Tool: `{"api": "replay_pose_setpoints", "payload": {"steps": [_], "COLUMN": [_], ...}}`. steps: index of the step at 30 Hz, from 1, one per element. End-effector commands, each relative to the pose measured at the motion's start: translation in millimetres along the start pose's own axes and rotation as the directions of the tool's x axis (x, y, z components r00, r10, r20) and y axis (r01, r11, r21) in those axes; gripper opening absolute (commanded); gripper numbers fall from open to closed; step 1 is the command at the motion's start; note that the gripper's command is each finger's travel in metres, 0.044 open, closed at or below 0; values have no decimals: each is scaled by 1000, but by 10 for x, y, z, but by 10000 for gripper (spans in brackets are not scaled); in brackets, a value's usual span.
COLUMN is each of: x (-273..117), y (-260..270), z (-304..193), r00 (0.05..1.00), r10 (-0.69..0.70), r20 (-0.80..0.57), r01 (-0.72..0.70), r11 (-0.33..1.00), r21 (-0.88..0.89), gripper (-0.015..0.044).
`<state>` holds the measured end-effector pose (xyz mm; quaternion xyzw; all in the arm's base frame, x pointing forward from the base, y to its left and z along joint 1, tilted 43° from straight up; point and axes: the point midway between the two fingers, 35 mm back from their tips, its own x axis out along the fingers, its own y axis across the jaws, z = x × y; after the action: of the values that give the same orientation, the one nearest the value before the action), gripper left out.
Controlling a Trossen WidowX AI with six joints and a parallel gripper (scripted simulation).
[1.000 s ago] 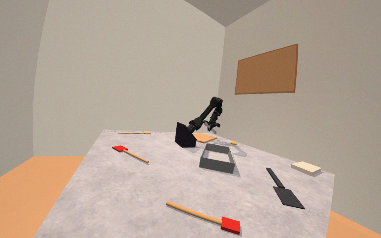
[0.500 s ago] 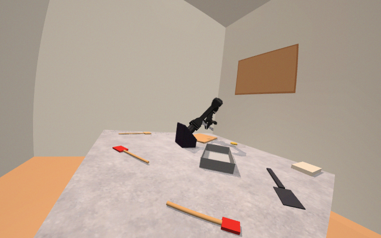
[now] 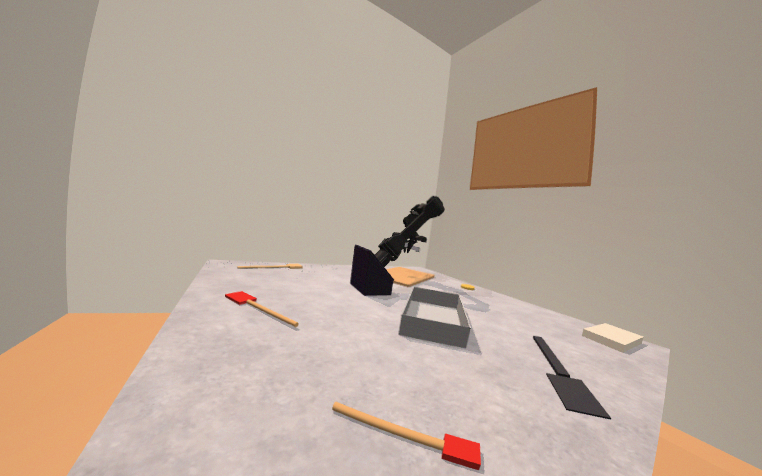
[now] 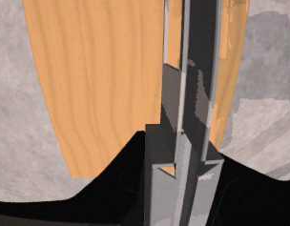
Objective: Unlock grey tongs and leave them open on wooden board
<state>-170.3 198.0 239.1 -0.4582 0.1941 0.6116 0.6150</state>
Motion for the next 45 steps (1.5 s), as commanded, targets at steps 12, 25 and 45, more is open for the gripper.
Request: {"api": "replay_pose_setpoints", "payload": {"steps": [12, 25, 45], "x": [-250, -191, -153], "y": [336, 499, 728], "z": [-44, 12, 77], "r00": [991, 964, 817], "r10": [15, 80, 165], "r20": [130, 255, 553], "r01": [-11, -60, -89], "r11": [999, 995, 983], "r21": [-35, -84, -161], "gripper": [-150, -150, -150]}}
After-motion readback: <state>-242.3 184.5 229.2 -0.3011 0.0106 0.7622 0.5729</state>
